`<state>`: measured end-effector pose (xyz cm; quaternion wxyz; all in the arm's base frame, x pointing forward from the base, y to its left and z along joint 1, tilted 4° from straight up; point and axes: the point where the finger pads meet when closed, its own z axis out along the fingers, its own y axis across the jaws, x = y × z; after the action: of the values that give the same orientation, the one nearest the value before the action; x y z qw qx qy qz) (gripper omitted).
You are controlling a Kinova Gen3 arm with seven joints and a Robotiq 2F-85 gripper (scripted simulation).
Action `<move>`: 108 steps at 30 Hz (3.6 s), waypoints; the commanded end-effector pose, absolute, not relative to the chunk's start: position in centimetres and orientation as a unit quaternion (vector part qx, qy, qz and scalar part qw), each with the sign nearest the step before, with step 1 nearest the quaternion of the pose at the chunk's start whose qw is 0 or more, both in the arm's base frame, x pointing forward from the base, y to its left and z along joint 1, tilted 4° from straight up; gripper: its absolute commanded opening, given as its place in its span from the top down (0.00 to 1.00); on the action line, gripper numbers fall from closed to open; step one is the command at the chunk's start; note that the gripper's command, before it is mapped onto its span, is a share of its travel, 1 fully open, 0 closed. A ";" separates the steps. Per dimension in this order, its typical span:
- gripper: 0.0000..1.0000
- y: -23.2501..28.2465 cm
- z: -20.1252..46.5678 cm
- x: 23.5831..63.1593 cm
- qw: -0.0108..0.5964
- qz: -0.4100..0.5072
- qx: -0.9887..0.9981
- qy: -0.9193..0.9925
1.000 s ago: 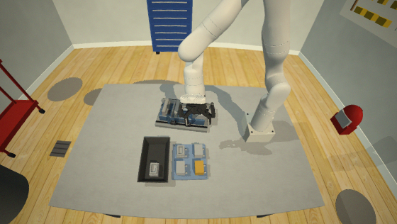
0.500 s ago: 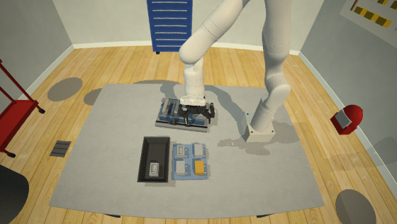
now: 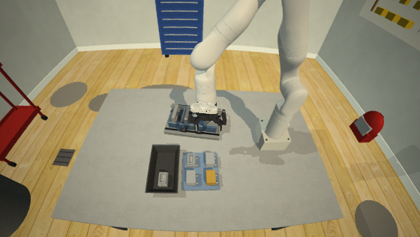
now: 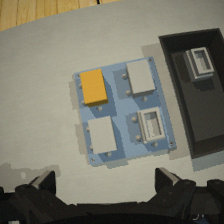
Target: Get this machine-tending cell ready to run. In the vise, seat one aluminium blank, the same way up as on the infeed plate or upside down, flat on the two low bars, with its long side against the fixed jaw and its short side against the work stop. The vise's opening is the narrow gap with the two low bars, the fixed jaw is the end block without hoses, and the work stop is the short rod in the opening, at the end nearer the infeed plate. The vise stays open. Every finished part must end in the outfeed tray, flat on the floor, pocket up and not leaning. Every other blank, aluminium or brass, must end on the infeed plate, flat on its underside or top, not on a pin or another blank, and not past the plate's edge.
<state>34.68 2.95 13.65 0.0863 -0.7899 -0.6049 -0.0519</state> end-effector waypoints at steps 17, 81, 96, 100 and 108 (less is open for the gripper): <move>0.00 2.7 13.5 35.1 0.059 -0.042 -0.789 -0.610; 0.00 2.0 13.3 36.5 -0.002 -0.032 -0.787 -0.616; 0.00 2.0 13.3 36.6 -0.004 -0.032 -0.787 -0.616; 1.00 2.0 13.3 36.6 -0.004 -0.032 -0.787 -0.616; 1.00 2.0 13.3 36.6 -0.004 -0.032 -0.787 -0.616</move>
<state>36.56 2.03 13.30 -0.0039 -0.7871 -0.6160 -0.0313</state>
